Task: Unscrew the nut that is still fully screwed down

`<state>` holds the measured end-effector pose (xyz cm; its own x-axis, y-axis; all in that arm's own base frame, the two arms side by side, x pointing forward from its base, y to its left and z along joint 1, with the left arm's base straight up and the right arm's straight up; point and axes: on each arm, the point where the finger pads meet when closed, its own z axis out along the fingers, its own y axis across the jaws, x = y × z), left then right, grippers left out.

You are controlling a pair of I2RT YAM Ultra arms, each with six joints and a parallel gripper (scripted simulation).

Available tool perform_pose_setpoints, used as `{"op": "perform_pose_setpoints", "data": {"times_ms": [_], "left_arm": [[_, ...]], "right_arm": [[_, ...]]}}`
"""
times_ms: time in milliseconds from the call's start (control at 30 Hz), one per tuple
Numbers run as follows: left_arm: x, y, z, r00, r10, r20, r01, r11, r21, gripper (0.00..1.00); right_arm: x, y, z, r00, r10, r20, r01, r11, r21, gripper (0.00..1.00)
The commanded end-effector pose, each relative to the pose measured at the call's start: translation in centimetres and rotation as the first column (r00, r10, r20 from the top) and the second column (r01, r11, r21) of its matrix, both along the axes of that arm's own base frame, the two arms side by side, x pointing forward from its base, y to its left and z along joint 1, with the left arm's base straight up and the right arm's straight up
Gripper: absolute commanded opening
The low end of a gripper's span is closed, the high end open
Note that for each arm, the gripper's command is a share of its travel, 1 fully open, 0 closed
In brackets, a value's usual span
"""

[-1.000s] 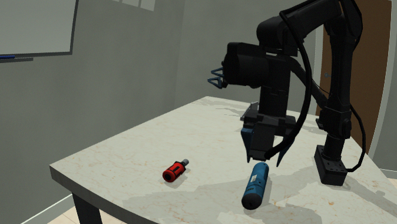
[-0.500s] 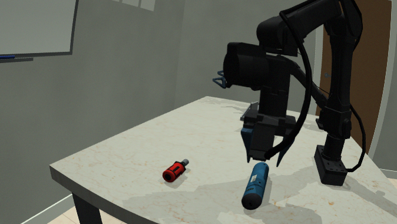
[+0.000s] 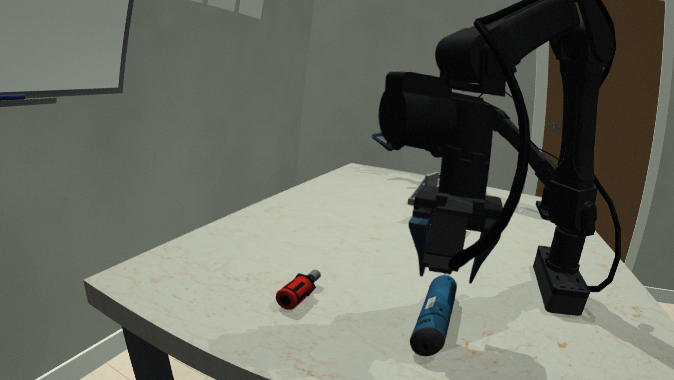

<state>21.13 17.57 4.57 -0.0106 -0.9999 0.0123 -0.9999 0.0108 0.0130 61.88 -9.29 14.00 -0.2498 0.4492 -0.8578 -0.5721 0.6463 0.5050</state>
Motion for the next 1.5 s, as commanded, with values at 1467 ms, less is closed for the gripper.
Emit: {"op": "perform_pose_setpoints", "data": {"times_ms": [1467], "left_arm": [[3.5, -0.9, 2.0, 0.984, -0.127, 0.122, 0.124, 0.992, 0.028, 0.65]], "right_arm": [[-1.9, -3.8, 2.9, 0.992, 0.045, 0.118, -0.034, 0.996, -0.087, 0.86]]}}
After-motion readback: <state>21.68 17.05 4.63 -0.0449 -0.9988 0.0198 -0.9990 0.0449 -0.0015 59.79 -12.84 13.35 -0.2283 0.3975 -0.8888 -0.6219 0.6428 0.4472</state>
